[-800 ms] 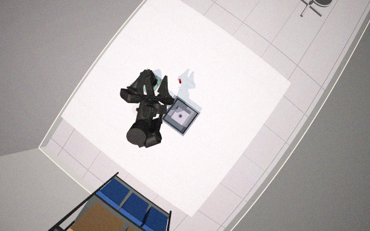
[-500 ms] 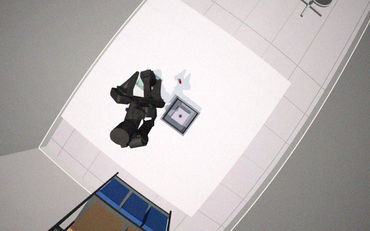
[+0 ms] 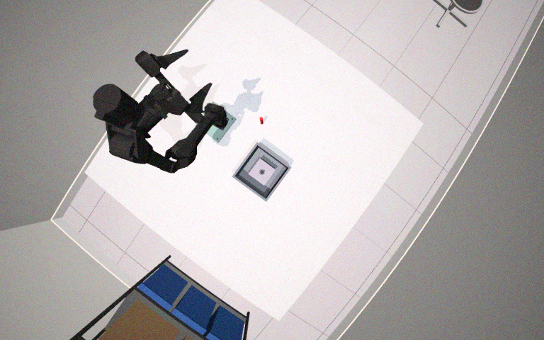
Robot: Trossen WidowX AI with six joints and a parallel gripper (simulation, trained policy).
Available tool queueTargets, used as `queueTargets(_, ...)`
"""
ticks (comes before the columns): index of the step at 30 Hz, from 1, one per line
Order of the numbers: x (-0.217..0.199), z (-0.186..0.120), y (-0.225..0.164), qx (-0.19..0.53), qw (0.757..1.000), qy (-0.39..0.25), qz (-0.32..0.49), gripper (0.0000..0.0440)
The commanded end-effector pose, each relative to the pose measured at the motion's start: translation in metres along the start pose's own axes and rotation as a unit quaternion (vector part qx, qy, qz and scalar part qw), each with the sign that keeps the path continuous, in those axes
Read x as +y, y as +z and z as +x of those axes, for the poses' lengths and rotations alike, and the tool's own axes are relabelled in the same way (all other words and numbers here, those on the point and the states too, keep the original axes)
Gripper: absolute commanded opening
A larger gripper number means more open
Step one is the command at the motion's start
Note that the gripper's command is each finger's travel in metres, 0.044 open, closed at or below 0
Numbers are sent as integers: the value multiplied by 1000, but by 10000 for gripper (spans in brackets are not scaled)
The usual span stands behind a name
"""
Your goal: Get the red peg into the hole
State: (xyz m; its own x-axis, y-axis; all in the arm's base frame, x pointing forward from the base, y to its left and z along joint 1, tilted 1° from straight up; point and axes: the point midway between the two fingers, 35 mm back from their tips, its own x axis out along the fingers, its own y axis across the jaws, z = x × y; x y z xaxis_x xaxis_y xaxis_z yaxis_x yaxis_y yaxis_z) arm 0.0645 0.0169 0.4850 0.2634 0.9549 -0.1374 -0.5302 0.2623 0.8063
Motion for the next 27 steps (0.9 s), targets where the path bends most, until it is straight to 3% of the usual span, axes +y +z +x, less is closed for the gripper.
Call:
queueTargets(1, -1, 33, -23, 5, 997, -79, 7, 440)
queueTargets(14, -53, 122, -55, 8, 952, -296, 81, 440)
queueTargets(27, -147, 165, -69, 10, 858, -470, 205, 440)
